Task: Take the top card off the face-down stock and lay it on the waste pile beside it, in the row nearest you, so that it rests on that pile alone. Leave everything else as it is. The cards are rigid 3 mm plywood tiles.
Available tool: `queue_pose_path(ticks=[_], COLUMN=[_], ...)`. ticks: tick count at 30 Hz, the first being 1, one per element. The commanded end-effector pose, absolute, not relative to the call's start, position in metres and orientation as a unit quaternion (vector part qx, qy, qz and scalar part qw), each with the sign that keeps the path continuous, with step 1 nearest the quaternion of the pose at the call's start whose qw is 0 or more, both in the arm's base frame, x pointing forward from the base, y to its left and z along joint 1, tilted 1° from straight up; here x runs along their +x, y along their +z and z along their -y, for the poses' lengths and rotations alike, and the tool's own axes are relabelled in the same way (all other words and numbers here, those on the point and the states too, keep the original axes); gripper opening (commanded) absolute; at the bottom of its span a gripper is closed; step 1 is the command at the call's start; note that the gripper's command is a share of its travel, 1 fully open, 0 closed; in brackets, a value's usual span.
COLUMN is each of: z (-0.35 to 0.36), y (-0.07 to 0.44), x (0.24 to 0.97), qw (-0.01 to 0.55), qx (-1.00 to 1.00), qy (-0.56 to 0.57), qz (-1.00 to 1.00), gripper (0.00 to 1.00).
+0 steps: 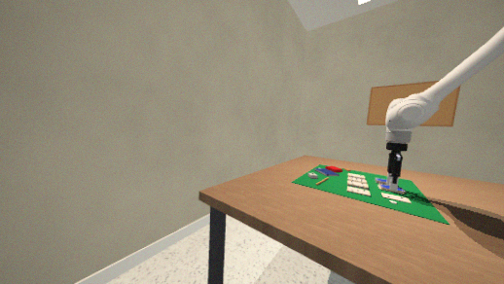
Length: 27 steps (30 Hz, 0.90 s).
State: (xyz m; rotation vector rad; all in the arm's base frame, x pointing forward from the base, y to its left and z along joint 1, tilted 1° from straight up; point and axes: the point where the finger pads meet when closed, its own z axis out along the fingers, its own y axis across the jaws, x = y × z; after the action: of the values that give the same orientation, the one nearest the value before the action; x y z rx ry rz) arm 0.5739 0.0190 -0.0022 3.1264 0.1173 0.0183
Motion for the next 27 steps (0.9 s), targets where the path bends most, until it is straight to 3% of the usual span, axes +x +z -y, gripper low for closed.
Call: queue_pose_path(ticks=[1, 27], z=[-0.0191, -0.0184], y=[-0.0035, -0.0018], x=[0.5757, 0.5791], qw=[0.009, 0.009], qx=[0.999, 0.999], qy=[0.009, 0.009], qz=[-0.04, -0.04], gripper=[0.43, 0.43])
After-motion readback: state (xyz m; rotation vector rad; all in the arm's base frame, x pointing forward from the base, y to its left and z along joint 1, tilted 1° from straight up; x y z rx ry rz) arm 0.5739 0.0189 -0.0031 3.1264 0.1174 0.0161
